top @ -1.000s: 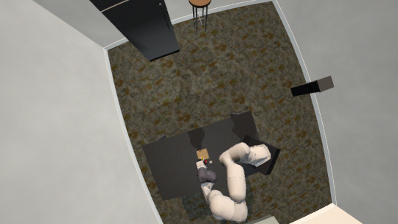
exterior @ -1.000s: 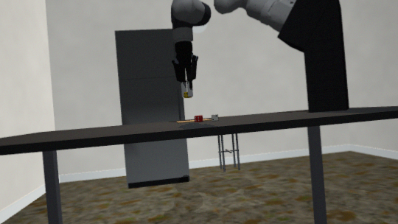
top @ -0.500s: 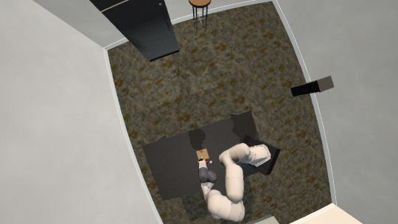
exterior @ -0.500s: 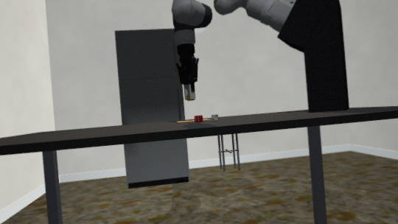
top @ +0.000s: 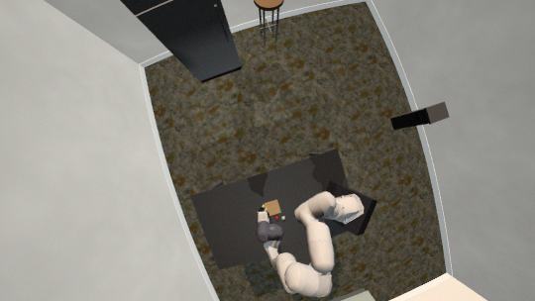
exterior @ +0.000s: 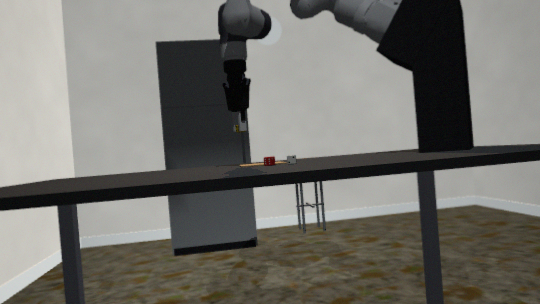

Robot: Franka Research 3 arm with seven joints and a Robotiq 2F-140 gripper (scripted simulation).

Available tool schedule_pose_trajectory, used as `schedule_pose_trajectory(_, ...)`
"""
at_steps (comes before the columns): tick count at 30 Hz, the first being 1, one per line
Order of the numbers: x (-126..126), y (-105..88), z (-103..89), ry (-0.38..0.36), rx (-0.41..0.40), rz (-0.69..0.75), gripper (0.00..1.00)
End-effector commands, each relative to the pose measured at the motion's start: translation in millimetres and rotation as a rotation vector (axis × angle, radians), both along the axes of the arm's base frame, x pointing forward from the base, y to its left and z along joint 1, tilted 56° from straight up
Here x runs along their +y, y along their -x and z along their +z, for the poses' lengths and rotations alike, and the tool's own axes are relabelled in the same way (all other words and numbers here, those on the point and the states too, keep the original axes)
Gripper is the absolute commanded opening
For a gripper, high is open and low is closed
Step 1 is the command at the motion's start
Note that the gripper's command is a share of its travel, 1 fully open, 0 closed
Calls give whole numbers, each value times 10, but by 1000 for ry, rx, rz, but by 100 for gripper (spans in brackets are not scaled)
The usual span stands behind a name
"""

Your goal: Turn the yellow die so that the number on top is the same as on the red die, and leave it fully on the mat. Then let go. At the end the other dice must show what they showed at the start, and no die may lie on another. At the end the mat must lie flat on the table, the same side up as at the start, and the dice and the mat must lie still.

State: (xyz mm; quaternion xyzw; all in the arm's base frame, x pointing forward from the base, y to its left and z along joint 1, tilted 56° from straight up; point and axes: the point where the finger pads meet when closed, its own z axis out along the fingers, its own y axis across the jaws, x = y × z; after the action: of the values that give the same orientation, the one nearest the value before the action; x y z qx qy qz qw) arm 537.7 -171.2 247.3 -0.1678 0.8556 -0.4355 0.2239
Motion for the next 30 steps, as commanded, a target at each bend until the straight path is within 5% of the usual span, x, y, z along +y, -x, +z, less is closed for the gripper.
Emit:
schedule_pose_trajectory(1,-197,274,-81,-127,72,-87,13)
schedule_pose_trajectory(8,-303,483,-168,-204,152,-94,13)
schedule_pose_trajectory(14,-269,843,-526,-387,301,-45,13)
schedule_pose_trajectory(30,381,1271,-1207,-758,465,210,13)
